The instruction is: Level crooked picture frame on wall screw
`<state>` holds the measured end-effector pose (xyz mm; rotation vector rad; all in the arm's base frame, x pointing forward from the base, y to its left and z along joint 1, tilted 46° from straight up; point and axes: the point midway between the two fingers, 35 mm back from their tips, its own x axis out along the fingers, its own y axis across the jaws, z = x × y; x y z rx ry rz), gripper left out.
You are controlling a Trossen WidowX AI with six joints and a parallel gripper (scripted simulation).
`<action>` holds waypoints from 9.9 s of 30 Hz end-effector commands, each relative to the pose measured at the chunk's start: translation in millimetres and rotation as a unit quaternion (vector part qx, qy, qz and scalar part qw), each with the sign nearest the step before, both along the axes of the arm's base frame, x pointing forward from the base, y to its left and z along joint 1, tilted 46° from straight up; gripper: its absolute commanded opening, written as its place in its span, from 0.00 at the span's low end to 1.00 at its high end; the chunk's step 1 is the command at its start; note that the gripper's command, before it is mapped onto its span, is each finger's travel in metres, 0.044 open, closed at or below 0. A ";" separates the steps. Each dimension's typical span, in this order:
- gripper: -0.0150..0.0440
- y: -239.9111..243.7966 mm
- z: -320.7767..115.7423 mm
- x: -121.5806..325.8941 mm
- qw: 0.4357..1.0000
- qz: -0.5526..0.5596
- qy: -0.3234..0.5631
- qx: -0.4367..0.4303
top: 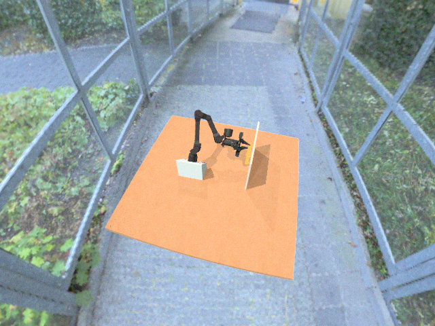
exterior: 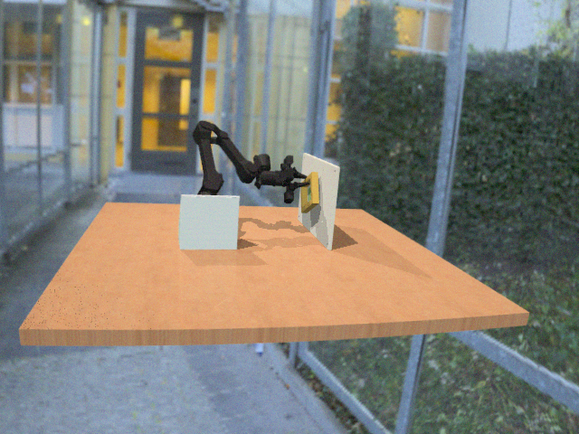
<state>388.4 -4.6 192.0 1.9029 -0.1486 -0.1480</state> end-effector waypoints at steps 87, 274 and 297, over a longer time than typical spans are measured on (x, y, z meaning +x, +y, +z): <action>0.25 -10.3 0.7 -0.7 1.000 -0.006 -0.008 -0.002; 0.69 14.2 -13.0 -97.9 1.000 -0.006 -0.006 0.000; 0.69 10.0 17.4 -193.2 1.000 -0.017 -0.015 0.020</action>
